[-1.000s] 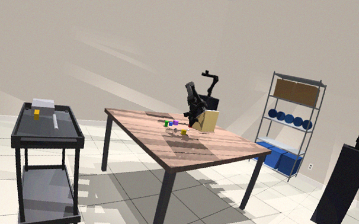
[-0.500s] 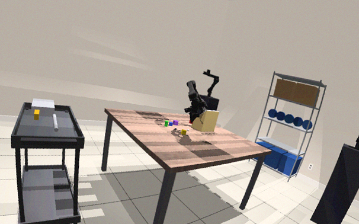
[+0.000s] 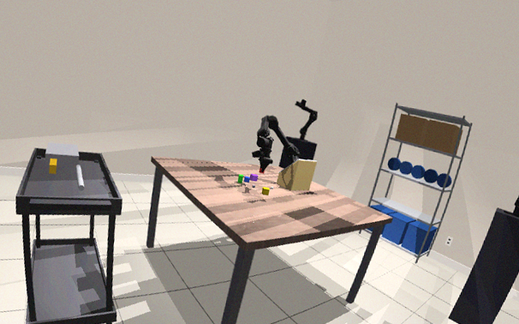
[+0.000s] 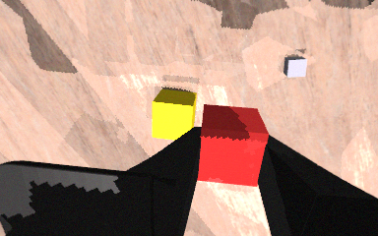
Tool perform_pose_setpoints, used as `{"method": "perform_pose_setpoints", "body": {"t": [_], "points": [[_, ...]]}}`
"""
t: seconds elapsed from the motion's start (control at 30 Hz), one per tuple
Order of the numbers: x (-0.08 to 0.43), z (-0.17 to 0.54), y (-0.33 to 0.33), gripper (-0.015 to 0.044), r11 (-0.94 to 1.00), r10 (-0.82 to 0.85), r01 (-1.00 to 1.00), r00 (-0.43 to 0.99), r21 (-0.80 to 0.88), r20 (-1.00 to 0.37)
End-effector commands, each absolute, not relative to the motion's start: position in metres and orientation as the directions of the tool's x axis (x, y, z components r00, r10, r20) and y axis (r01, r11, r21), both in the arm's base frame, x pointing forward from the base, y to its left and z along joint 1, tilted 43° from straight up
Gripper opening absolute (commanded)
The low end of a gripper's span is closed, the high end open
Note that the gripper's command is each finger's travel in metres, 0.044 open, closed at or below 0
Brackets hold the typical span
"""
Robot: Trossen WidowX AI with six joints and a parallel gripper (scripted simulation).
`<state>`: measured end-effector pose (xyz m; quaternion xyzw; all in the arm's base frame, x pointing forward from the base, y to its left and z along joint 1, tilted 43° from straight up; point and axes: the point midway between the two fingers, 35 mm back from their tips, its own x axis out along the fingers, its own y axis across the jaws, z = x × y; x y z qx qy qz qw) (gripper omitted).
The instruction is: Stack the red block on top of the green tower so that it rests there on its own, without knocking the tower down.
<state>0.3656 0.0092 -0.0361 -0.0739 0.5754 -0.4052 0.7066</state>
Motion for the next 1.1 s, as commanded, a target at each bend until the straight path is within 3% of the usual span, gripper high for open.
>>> {"method": "perform_pose_setpoints", "body": {"t": [0.0, 0.53, 1.07], "points": [[0.376, -0.014, -0.013, 0.0, 0.659, -0.66, 0.491, 0.015, -0.569, -0.751], [0.385, 0.069, -0.108, 0.0, 0.631, -0.686, 0.504, 0.007, -0.59, -0.728], [0.386, 0.044, -0.135, 0.0, 0.63, -0.687, 0.504, 0.007, -0.591, -0.726]]}}
